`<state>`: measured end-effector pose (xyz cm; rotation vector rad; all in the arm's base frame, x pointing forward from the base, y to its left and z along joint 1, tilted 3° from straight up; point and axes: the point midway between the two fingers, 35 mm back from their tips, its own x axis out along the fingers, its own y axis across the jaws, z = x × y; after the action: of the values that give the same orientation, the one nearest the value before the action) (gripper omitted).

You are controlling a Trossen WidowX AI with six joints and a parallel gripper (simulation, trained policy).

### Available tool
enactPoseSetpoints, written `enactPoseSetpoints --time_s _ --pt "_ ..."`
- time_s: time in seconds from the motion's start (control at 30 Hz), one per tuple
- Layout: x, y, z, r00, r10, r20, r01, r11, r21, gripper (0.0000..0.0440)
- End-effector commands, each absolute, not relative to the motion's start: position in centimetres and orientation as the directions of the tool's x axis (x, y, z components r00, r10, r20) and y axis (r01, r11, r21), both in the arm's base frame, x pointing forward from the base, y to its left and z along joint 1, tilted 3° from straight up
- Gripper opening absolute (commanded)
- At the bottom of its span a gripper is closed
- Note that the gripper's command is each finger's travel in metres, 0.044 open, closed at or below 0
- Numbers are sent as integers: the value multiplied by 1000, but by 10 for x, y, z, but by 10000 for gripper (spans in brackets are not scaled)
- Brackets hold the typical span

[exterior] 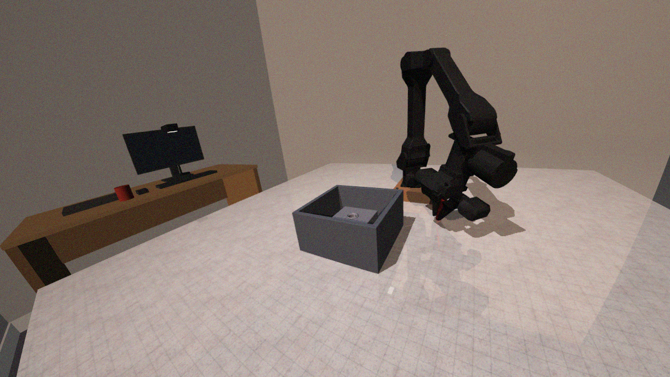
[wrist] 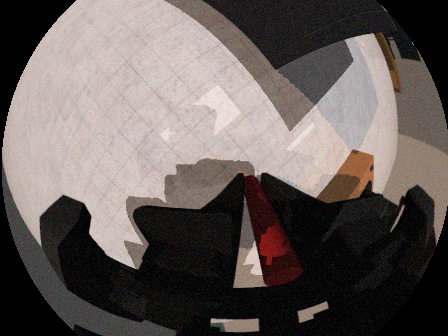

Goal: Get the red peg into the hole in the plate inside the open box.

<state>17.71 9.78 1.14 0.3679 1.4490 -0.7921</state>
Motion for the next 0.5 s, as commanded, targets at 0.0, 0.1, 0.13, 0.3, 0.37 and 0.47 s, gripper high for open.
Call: enactPoseSetpoints --time_s 0.0,0.1,0.13,0.3,0.37,0.47 --pt "181 93 17 -64 -280 -958 671 698 -249 0" --pt "187 87 29 -37 -302 -953 668 701 -248 0" --pt "188 86 33 -31 -309 -951 667 702 -250 0" --pt "194 77 56 7 -336 -942 670 701 -245 0" --pt "197 73 67 23 -344 -939 674 699 -240 0" --pt "203 68 83 49 -353 -934 685 693 -226 0"
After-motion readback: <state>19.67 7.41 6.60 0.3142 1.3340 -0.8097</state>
